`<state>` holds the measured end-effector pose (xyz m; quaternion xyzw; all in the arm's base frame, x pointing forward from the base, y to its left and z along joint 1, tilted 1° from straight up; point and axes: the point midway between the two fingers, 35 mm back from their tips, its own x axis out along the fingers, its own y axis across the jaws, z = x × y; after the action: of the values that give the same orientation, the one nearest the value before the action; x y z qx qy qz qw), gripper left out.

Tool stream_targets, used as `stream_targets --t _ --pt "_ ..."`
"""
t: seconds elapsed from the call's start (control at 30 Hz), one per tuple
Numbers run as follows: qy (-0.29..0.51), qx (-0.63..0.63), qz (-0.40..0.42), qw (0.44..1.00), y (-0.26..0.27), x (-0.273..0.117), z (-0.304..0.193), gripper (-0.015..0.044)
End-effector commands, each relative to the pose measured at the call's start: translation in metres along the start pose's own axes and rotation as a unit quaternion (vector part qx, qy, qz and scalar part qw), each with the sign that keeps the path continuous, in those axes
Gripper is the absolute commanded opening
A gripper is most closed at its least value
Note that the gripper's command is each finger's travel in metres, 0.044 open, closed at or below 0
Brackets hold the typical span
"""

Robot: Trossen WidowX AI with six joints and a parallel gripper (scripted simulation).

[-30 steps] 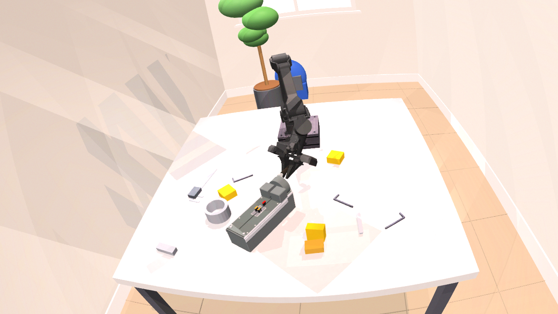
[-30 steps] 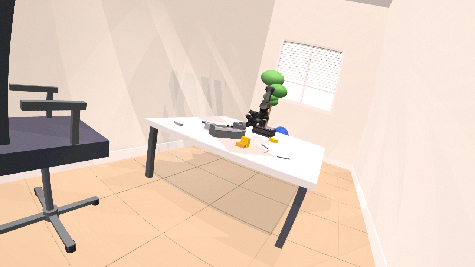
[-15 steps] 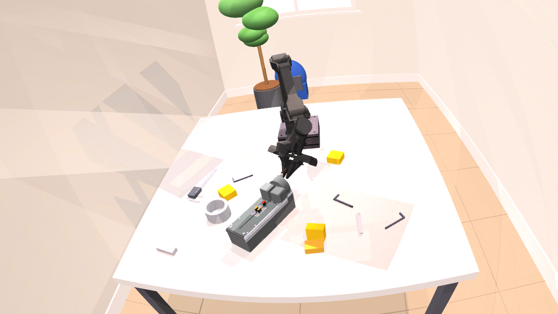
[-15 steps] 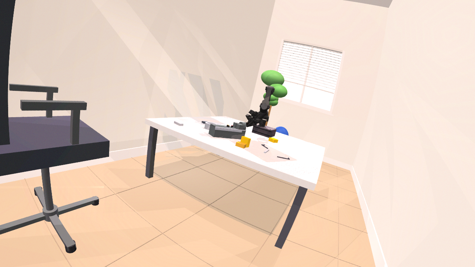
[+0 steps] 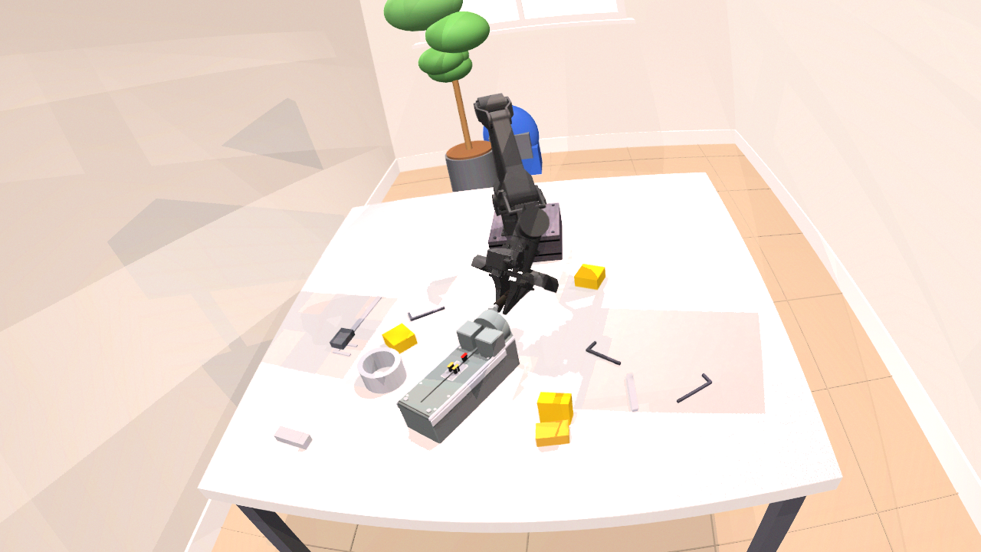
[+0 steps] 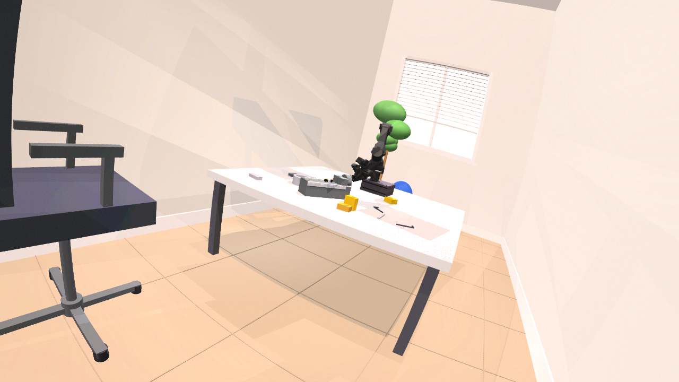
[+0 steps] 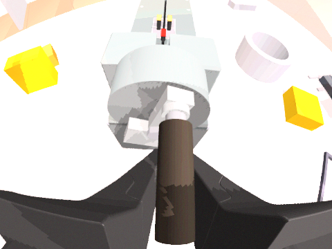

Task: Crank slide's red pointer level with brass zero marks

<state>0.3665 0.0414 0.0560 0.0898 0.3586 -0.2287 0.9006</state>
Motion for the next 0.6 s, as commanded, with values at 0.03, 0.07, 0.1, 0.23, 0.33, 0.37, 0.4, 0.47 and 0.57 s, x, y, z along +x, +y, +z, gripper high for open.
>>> stream_targets --t 0.03,0.07,0.1,0.23,0.33,0.37,0.4,0.47,0.57 --pt "-0.002 0.001 0.014 1.0 0.0087 -0.0023 0.0019 0.0" --pt "-0.002 0.001 0.014 1.0 0.0087 -0.0023 0.0019 0.0" --pt "-0.002 0.001 0.014 1.0 0.0089 -0.0022 0.0019 0.0" --pt "-0.002 0.001 0.014 1.0 0.0092 -0.0021 0.0018 0.0" --pt "-0.002 0.001 0.014 1.0 0.0095 -0.0021 0.0017 0.0" --pt "-0.002 0.001 0.014 1.0 0.0096 -0.002 0.0016 0.0" --pt "-0.002 0.001 0.014 1.0 0.0097 -0.002 0.0016 0.0" --pt "-0.002 0.001 0.014 1.0 0.01 -0.0019 0.0015 0.0" --pt "-0.002 0.001 0.014 1.0 0.0103 -0.0018 0.0015 0.0"
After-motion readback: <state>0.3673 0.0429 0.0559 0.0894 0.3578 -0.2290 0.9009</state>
